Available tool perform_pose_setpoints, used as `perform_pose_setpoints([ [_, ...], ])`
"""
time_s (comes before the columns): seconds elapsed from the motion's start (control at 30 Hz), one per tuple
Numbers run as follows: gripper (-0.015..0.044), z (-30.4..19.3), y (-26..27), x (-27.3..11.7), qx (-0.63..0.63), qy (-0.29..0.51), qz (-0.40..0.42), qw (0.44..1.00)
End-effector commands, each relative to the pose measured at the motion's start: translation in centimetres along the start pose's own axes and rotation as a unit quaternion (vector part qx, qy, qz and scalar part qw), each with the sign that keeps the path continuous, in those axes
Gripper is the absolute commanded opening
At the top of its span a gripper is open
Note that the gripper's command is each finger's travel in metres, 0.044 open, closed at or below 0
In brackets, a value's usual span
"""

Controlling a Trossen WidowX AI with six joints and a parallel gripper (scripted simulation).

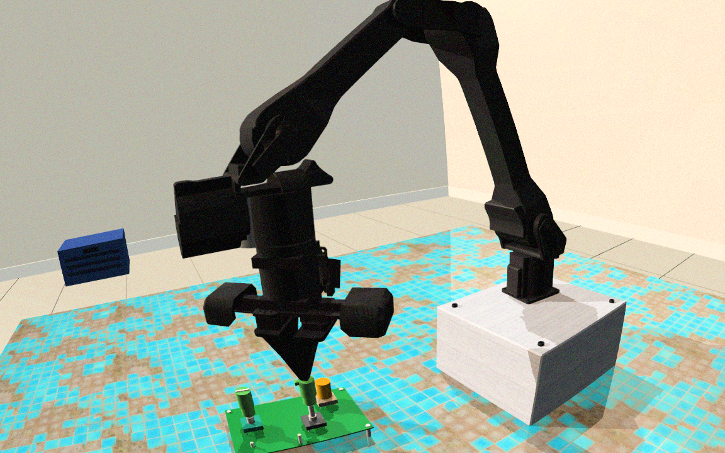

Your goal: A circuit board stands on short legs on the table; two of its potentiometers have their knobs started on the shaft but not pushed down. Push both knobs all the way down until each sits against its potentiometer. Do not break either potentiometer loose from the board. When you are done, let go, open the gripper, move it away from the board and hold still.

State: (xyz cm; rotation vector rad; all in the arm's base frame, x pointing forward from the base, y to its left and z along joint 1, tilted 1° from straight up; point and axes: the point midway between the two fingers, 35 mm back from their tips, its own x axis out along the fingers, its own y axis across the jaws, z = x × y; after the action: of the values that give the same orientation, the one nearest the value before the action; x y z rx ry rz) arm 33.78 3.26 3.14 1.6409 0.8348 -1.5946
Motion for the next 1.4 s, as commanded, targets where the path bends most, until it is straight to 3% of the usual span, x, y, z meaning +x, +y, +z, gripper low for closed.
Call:
perform_pose_setpoints([
  [0.0,0.0,-0.1,0.0,0.0,0.002,0.002,-0.002,1.0],
  [1.37,0.0,-0.1,-0.1,1.3,0.002,0.002,-0.002,1.0],
])
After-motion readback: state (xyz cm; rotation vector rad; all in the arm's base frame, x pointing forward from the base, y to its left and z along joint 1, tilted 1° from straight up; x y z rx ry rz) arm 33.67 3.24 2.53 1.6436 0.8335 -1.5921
